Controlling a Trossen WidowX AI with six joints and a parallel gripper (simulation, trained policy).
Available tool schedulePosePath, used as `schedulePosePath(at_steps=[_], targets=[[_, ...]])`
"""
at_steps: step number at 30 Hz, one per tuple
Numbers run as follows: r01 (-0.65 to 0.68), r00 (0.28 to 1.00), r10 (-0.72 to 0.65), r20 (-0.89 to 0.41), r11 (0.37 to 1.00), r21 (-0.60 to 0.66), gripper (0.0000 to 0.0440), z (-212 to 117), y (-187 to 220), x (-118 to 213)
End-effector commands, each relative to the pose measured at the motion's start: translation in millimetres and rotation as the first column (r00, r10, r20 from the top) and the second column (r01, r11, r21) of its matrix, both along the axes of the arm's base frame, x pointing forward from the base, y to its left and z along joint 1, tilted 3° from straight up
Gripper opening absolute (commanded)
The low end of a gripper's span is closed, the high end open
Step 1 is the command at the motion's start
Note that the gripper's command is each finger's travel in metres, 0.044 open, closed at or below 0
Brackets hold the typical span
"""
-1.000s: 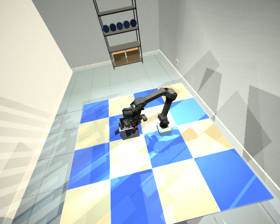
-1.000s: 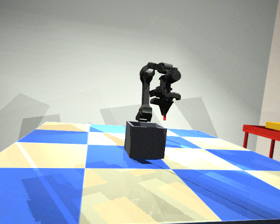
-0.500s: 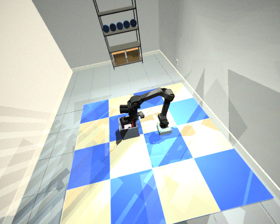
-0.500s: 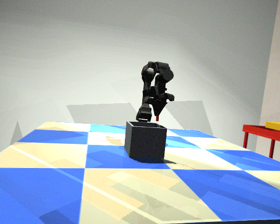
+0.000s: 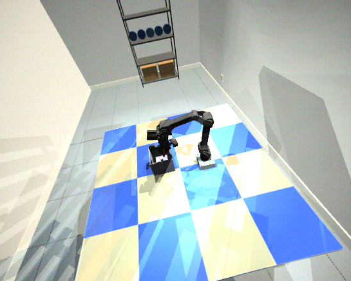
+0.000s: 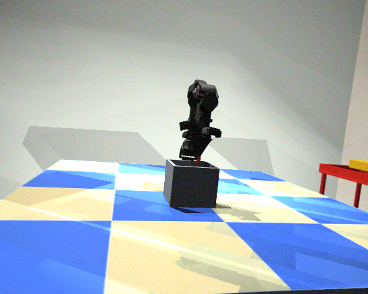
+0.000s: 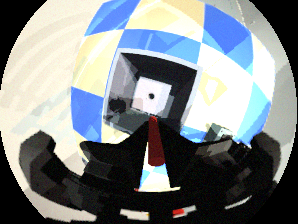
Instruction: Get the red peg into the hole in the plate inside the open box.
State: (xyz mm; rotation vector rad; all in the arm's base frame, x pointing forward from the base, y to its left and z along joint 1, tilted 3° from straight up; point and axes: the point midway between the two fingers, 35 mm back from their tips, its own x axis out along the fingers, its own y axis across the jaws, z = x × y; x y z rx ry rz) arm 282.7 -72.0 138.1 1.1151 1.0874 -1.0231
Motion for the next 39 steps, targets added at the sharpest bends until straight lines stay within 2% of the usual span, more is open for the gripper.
schedulePosePath(at_steps=[1,33,35,39], targets=[[-0.005,1.000,0.005,-0.013,1.000,0.007,0.0000,-8,-5,2],[-0.066,0.996,0.068,-0.056,0.997,0.044,0.0002,-84,-32,22],[-0.072,0.995,0.075,-0.065,0.997,0.042,0.0018,-87,-33,22],[-0.083,0.993,0.086,-0.085,0.996,0.043,0.0110,-93,-35,22]])
